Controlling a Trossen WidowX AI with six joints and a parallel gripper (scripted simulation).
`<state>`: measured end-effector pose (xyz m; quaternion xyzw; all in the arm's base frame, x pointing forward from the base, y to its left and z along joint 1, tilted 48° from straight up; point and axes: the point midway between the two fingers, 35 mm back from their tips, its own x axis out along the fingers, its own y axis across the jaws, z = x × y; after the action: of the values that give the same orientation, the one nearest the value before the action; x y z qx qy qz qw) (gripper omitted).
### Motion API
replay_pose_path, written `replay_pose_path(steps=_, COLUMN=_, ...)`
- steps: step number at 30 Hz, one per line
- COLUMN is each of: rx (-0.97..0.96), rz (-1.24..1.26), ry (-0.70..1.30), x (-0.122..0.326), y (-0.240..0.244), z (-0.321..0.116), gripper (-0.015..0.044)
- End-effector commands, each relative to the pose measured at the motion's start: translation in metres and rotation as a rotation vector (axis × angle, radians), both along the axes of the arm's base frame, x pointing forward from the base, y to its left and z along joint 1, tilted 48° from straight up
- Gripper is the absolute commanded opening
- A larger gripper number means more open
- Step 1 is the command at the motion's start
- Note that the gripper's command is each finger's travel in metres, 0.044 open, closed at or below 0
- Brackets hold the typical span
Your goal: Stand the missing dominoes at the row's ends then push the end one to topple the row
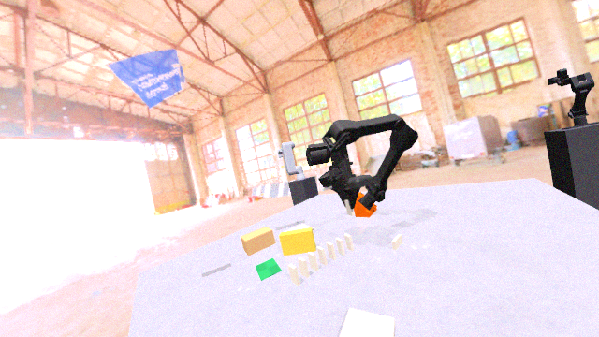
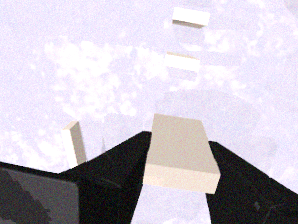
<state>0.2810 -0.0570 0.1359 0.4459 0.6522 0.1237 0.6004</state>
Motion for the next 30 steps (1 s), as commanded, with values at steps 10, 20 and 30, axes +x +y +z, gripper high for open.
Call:
replay_pose_path(steps=10, rx=0.006, rz=0.009, ry=0.028, x=0.007, y=0.048, z=-0.043, gripper=0.0107)
replay_pose_path(steps=20, rx=0.013, rz=0.015, ry=0.042, x=0.005, y=0.076, z=-0.065, gripper=0.0107)
replay_pose_path(steps=30, rx=0.013, rz=0.015, ry=0.042, x=0.005, y=0.076, z=-0.065, gripper=0.0107)
